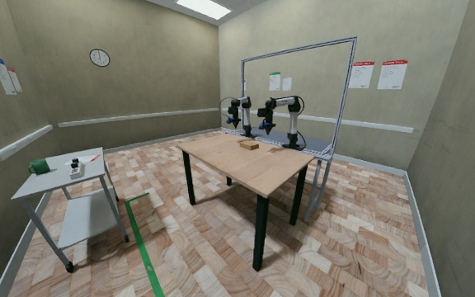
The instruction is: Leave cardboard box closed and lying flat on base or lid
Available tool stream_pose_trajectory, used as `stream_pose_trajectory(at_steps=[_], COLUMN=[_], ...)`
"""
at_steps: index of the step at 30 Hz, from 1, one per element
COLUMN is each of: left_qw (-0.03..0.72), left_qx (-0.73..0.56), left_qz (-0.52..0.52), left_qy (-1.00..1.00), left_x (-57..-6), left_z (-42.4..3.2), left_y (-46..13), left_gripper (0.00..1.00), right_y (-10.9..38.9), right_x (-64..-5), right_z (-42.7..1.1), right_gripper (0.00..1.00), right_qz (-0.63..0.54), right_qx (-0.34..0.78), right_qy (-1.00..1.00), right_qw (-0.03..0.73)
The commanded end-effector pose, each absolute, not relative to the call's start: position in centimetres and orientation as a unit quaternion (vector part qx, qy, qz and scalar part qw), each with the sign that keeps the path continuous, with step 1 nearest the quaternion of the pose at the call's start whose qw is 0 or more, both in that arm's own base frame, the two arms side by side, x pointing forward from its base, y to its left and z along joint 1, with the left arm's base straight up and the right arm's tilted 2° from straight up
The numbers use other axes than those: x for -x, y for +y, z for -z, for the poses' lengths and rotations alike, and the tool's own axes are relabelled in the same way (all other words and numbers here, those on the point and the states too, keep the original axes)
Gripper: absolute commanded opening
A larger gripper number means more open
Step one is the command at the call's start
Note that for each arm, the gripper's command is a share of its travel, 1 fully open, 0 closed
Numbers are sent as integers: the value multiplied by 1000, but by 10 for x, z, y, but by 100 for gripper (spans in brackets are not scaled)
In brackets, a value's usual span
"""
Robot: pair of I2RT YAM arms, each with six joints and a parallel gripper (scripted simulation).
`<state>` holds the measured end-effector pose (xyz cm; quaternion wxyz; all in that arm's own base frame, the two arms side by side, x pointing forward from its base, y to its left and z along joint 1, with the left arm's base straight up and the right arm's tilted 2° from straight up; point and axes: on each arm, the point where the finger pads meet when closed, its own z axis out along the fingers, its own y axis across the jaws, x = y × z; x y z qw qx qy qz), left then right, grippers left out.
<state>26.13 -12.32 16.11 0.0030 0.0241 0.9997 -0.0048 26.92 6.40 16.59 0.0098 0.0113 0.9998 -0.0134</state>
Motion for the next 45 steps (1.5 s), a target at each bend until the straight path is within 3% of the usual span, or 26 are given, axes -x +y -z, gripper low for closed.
stream_pose_trajectory(at_steps=[1,45], left_qw=[-2,3], left_qx=[-11,-14], left_qz=[-6,1], left_qy=[1000,1000], left_x=[-259,-260], left_z=[-164,-164], left_y=[-119,-121], left_gripper=[1,1], right_y=[65,65], right_x=[-269,-269], right_z=[-172,-172], right_gripper=[1,1], right_qz=[13,13], right_qx=[-11,-11], right_qy=[1000,1000], right_qw=[18,18])
